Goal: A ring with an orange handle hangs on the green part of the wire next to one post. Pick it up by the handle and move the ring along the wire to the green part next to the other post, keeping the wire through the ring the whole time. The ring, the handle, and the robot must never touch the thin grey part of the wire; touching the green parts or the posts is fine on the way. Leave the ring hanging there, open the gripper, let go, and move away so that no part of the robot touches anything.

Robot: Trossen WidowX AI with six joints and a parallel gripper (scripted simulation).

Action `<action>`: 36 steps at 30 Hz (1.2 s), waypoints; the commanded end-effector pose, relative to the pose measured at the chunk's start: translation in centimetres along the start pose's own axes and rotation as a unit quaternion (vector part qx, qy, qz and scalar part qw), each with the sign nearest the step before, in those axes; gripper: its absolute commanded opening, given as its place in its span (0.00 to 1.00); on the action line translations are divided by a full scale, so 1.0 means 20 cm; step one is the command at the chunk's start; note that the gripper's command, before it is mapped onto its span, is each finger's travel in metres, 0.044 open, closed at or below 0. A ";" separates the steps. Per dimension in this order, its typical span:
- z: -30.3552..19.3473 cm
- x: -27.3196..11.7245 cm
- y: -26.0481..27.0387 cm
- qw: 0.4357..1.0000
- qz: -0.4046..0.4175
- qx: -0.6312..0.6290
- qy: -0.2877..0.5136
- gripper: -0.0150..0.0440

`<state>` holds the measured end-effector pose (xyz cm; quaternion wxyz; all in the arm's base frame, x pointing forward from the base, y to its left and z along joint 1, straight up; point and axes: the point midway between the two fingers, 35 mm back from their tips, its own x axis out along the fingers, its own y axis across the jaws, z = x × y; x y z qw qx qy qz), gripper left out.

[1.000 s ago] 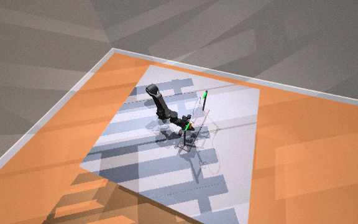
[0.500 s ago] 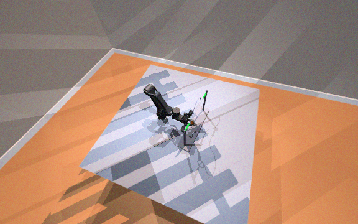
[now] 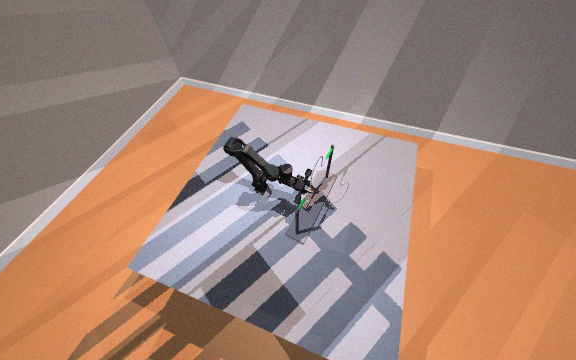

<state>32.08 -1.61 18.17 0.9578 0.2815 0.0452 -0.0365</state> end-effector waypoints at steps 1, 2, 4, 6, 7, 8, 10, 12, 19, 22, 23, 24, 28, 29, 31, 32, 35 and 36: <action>0.02 -0.03 0.09 0.999 0.010 0.048 0.020 0.00; 0.03 -0.05 0.11 0.998 0.013 0.060 0.028 0.00; 0.03 -0.06 0.14 0.996 0.017 0.080 0.042 0.00; 0.04 -0.08 0.17 0.993 0.022 0.098 0.055 0.00; 0.04 -0.09 0.19 0.992 0.025 0.109 0.062 0.00; 0.04 -0.10 0.20 0.990 0.028 0.119 0.069 0.00; 0.05 -0.12 0.23 0.987 0.033 0.136 0.082 0.00; 0.06 -0.13 0.26 0.983 0.039 0.154 0.094 0.00; 0.11 -0.20 0.35 0.964 0.064 0.216 0.139 0.00; 0.13 -0.23 0.38 0.954 0.076 0.242 0.158 0.00; 0.14 -0.23 0.39 0.951 0.080 0.249 0.164 0.00; 0.15 -0.24 0.40 0.948 0.085 0.258 0.170 0.00; 0.19 -0.28 0.44 0.933 0.102 0.287 0.191 0.00; 0.19 -0.28 0.45 0.930 0.106 0.293 0.196 0.00; 0.21 -0.30 0.46 0.923 0.114 0.306 0.205 0.00; 0.22 -0.30 0.47 0.919 0.117 0.313 0.207 0.00; 0.24 -0.31 0.50 0.911 0.125 0.333 0.208 0.00; 0.25 -0.31 0.51 0.908 0.127 0.340 0.207 0.00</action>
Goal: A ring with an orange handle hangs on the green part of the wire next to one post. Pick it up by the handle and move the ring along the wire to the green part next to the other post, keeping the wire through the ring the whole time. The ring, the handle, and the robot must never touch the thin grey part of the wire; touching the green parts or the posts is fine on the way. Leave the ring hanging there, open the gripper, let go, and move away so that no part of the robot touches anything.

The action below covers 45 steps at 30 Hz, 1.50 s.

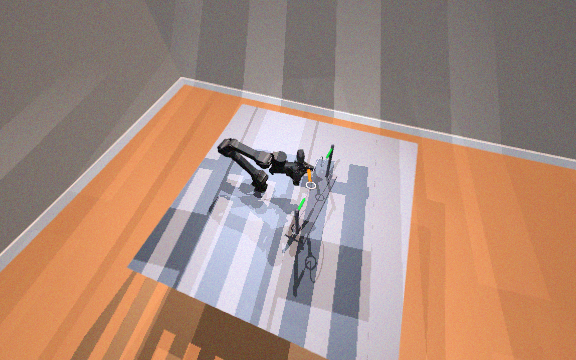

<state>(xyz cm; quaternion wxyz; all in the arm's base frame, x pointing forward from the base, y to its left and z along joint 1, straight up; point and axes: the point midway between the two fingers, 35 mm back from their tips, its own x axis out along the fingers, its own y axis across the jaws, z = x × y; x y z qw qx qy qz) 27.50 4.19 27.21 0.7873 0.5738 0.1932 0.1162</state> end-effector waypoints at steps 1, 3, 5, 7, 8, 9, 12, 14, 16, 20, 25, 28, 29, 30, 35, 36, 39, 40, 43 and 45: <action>0.00 -0.02 0.07 0.999 0.023 0.029 0.008 0.00; 0.00 -0.02 0.09 0.999 0.030 0.040 0.009 0.00; 0.00 -0.02 0.11 0.998 0.037 0.051 0.009 0.00; 0.01 -0.02 0.13 0.997 0.043 0.062 0.009 0.00; 0.01 -0.02 0.14 0.997 0.047 0.068 0.009 0.00; 0.01 -0.02 0.15 0.996 0.050 0.073 0.009 0.00; 0.01 -0.03 0.18 0.994 0.059 0.088 0.009 0.00; 0.02 -0.03 0.20 0.993 0.065 0.098 0.009 0.00; 0.02 -0.03 0.21 0.992 0.071 0.107 0.009 0.00; 0.03 -0.04 0.25 0.989 0.082 0.126 0.009 0.00; 0.04 -0.05 0.29 0.984 0.096 0.150 0.010 0.00; 0.05 -0.05 0.32 0.981 0.104 0.164 0.010 0.00; 0.06 -0.06 0.33 0.980 0.105 0.167 0.010 0.00; 0.06 -0.06 0.33 0.980 0.107 0.170 0.010 0.00; 0.07 -0.07 0.36 0.977 0.113 0.183 0.010 0.00; 0.08 -0.07 0.37 0.976 0.114 0.184 0.011 0.00; 0.08 -0.08 0.38 0.976 0.115 0.187 0.011 0.00; 0.09 -0.08 0.39 0.976 0.114 0.186 0.011 0.00; 0.09 -0.08 0.40 0.977 0.110 0.183 0.011 0.00; 0.09 -0.08 0.40 0.978 0.108 0.180 0.011 0.00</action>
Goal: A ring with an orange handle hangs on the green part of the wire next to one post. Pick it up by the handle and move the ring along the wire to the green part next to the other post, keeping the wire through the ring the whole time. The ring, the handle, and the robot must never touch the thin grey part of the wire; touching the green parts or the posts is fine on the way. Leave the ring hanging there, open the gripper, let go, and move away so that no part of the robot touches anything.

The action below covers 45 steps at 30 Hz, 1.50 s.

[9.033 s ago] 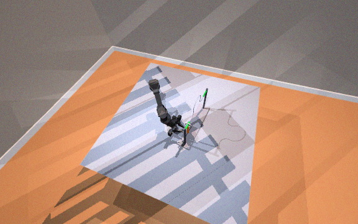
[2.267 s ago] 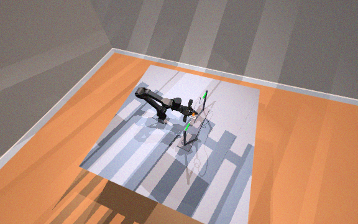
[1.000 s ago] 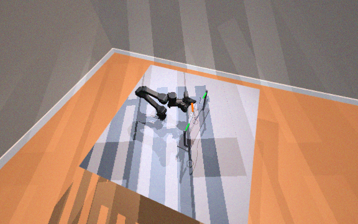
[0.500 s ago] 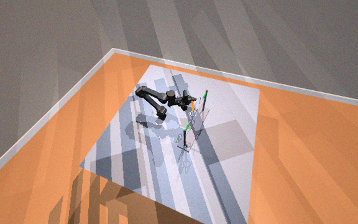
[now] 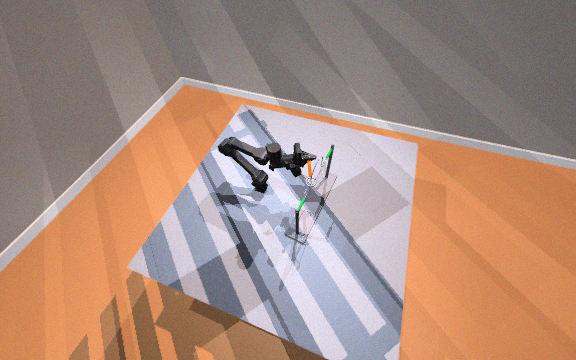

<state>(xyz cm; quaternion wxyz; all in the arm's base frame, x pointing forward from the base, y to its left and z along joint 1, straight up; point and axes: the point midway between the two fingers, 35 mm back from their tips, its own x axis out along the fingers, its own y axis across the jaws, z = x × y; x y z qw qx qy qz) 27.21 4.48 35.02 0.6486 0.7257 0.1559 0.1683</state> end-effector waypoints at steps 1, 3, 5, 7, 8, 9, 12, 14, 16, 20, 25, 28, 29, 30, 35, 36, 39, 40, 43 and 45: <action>0.00 0.00 0.03 1.000 -0.002 -0.006 0.002 0.00; 0.00 0.00 0.03 1.000 -0.007 -0.012 0.001 0.00; 0.00 0.00 0.03 1.000 -0.012 -0.017 0.001 0.00; 0.00 0.00 0.03 1.000 -0.017 -0.024 0.001 0.00; 0.00 0.00 0.03 0.999 -0.020 -0.028 0.001 0.00; 0.00 0.00 0.03 0.999 -0.023 -0.032 0.000 0.00; 0.00 0.00 0.02 0.999 -0.033 -0.043 0.000 0.00; 0.00 0.00 0.02 0.998 -0.040 -0.053 -0.001 0.00; 0.00 0.00 0.02 0.997 -0.048 -0.062 -0.001 0.00; 0.00 0.00 0.01 0.995 -0.063 -0.081 -0.002 0.00; 0.00 0.00 -0.01 0.991 -0.083 -0.107 -0.004 0.00; 0.00 -0.01 -0.01 0.988 -0.095 -0.123 -0.005 0.00; 0.01 -0.01 -0.02 0.987 -0.100 -0.128 -0.005 0.00; 0.01 -0.01 -0.02 0.986 -0.104 -0.133 -0.006 0.00; 0.01 -0.01 -0.03 0.979 -0.125 -0.160 -0.008 0.00; 0.01 -0.01 -0.04 0.978 -0.129 -0.165 -0.008 0.00; 0.01 -0.01 -0.04 0.973 -0.142 -0.181 -0.010 0.00; 0.02 -0.01 -0.05 0.971 -0.147 -0.186 -0.010 0.00; 0.02 -0.01 -0.05 0.966 -0.160 -0.203 -0.012 0.00; 0.02 -0.01 -0.06 0.962 -0.168 -0.214 -0.013 0.00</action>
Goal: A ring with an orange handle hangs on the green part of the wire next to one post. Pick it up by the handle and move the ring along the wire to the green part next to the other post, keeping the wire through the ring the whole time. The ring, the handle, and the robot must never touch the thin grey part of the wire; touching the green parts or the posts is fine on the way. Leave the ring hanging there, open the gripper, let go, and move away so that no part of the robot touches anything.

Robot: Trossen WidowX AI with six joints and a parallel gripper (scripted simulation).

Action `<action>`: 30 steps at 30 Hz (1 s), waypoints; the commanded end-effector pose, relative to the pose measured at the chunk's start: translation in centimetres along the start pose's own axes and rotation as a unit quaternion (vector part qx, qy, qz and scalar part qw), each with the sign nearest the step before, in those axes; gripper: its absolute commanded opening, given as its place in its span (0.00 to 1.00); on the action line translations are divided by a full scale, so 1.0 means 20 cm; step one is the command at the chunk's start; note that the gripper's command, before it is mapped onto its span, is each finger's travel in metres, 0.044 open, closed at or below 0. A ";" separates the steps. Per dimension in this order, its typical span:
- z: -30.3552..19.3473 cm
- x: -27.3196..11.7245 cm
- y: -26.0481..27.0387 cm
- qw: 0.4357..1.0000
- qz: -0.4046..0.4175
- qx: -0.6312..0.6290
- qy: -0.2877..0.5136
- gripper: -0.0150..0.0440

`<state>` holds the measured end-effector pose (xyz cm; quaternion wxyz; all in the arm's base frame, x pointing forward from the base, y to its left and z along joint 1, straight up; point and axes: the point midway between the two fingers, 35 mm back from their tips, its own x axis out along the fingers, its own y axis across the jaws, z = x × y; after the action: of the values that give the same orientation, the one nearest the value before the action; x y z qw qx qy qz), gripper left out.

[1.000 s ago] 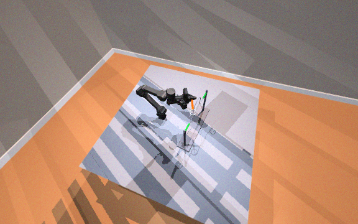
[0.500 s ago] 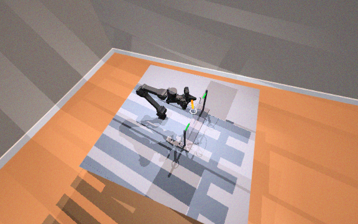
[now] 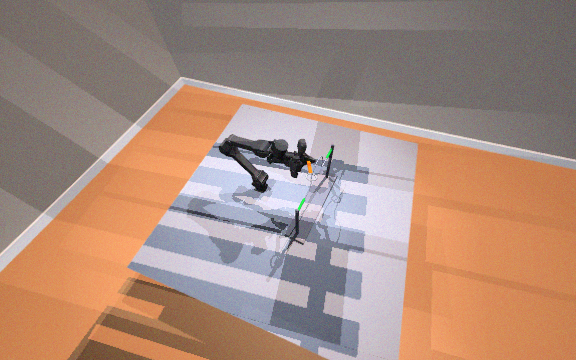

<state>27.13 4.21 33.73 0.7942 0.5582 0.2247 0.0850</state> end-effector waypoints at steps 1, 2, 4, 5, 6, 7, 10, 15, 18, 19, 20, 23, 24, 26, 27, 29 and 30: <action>0.01 0.00 0.00 0.999 -0.019 -0.030 -0.004 0.00; 0.01 0.00 -0.01 0.999 -0.024 -0.036 -0.005 0.00; 0.01 0.00 -0.01 0.998 -0.033 -0.047 -0.006 0.00; 0.01 0.00 -0.01 0.998 -0.038 -0.053 -0.007 0.00; 0.01 0.00 -0.02 0.997 -0.042 -0.058 -0.007 0.00; 0.01 0.00 -0.02 0.997 -0.047 -0.064 -0.008 0.00; 0.01 0.00 -0.03 0.995 -0.061 -0.082 -0.010 0.00; 0.01 0.00 -0.05 0.990 -0.084 -0.113 -0.013 0.00; 0.01 0.00 -0.06 0.986 -0.098 -0.131 -0.016 0.00; 0.01 0.00 -0.06 0.985 -0.103 -0.138 -0.016 0.00; 0.02 0.00 -0.06 0.984 -0.107 -0.144 -0.017 0.00; 0.02 0.00 -0.07 0.979 -0.121 -0.163 -0.019 0.00; 0.02 0.00 -0.08 0.977 -0.126 -0.170 -0.020 0.00; 0.02 -0.01 -0.08 0.974 -0.135 -0.183 -0.022 0.00; 0.02 -0.01 -0.09 0.972 -0.140 -0.189 -0.023 0.00; 0.03 -0.01 -0.09 0.968 -0.149 -0.202 -0.024 0.00; 0.03 -0.01 -0.10 0.966 -0.153 -0.208 -0.025 0.00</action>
<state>27.01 3.20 32.09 0.8906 0.3700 0.2643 0.0026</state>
